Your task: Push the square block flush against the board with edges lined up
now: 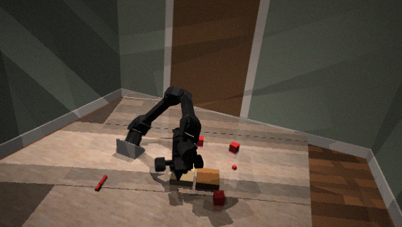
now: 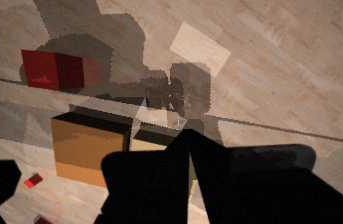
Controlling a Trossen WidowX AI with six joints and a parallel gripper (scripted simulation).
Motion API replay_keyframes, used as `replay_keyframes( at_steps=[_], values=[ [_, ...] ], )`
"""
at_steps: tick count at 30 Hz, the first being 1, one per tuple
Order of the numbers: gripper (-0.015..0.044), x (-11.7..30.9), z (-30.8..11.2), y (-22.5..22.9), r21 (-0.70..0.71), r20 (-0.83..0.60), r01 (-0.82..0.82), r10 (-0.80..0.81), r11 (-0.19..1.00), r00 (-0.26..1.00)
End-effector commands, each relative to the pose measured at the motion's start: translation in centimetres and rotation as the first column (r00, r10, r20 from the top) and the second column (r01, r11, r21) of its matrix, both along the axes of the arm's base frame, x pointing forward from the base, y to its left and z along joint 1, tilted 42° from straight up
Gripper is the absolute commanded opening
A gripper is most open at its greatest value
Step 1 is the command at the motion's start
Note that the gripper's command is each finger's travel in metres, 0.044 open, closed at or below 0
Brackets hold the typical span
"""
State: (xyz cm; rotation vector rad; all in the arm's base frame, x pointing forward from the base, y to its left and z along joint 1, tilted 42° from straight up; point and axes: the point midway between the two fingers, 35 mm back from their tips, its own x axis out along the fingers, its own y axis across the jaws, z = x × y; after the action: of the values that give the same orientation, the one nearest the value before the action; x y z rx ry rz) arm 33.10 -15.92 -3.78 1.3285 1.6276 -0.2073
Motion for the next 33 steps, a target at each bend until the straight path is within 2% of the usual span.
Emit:
replay_keyframes(
  at_steps=[1, 8, 16, 33],
  values=[
    [0.0, -1.0, 0.3, 0.4, -0.017, 0.083, -0.105, 0.106, 0.994, 0.991],
    [0.0, -2.6, 1.1, 1.3, -0.064, 0.228, -0.279, 0.287, 0.958, 0.931],
    [0.0, -4.5, 1.8, 2.4, -0.147, 0.374, -0.455, 0.475, 0.878, 0.797],
    [0.0, -8.8, 3.0, 5.1, -0.396, 0.569, -0.691, 0.752, 0.605, 0.332]
  ],
)
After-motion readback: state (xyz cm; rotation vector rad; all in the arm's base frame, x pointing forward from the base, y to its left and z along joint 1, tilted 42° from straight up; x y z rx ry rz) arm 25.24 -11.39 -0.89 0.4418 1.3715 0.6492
